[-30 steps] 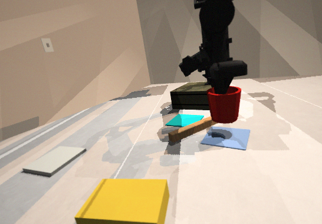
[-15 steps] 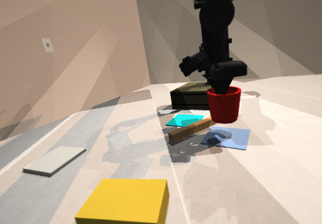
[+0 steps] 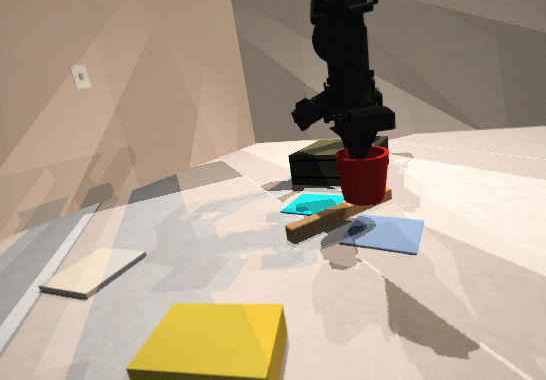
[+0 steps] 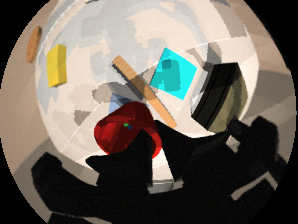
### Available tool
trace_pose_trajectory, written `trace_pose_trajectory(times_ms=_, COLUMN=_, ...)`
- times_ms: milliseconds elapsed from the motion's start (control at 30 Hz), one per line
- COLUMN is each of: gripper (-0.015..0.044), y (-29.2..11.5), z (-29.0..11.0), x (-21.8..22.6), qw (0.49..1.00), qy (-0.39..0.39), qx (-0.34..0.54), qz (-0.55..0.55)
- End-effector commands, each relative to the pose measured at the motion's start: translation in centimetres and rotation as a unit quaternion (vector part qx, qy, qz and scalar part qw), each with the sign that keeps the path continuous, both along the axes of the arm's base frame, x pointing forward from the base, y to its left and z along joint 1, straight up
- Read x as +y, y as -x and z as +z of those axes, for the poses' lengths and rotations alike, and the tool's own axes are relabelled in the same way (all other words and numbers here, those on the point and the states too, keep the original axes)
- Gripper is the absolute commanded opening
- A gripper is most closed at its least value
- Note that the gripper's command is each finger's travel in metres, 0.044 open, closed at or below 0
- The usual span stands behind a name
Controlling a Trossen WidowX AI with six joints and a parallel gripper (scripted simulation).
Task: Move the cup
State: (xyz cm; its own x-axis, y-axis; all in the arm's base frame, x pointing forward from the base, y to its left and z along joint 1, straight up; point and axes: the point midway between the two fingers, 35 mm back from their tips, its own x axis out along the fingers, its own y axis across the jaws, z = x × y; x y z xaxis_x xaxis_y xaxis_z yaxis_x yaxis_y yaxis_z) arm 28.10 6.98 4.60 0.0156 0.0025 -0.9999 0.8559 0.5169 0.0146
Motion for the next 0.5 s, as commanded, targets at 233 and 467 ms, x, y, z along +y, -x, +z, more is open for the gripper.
trace_pose_trajectory(times_ms=233, gripper=0.0, y=1.1, z=0.1, x=-2.3, qw=1.0, qy=0.0, qx=-0.003, qz=0.001)
trace_pose_trajectory(times_ms=467, gripper=0.0, y=1.8, z=0.1, x=-3.8, qw=1.0, qy=0.001, qx=-0.003, qz=0.001)
